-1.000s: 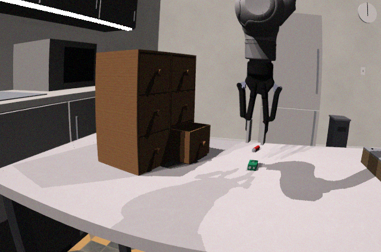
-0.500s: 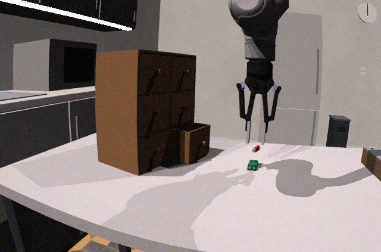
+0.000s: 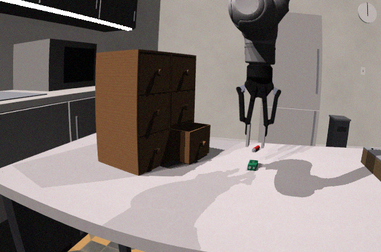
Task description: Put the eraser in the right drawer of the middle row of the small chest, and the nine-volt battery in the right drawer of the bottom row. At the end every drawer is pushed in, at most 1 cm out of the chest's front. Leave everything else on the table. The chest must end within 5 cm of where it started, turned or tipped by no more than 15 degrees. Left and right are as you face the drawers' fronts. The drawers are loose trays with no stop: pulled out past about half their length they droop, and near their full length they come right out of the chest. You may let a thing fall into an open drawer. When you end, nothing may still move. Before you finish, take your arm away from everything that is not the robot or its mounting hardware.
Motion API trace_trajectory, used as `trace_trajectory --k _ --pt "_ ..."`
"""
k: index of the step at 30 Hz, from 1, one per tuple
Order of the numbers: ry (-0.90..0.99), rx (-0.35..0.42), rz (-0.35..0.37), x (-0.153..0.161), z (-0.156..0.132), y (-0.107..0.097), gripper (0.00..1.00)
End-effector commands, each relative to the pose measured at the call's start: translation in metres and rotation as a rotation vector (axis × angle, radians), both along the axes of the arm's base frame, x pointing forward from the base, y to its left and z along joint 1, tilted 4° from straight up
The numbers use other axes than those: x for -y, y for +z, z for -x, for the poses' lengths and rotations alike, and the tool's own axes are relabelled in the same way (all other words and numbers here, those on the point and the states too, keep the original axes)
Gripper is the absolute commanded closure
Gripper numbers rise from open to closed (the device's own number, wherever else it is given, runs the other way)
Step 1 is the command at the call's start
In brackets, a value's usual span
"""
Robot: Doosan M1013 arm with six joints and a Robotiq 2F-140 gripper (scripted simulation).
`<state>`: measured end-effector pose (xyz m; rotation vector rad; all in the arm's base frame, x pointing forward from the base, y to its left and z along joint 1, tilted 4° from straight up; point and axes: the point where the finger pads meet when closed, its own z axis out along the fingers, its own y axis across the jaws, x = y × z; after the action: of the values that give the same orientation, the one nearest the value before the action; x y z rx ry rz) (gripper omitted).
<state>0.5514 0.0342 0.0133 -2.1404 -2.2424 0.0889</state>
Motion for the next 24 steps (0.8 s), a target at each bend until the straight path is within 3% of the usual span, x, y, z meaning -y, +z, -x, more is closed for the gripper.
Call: trace_trajectory --k 1,15,24 --pt "0.000 0.000 0.000 0.000 0.001 -0.009 0.74" --pt "0.000 0.000 0.000 0.001 0.002 -0.037 0.74" --pt "0.000 0.000 0.000 0.001 0.003 -0.042 0.74"
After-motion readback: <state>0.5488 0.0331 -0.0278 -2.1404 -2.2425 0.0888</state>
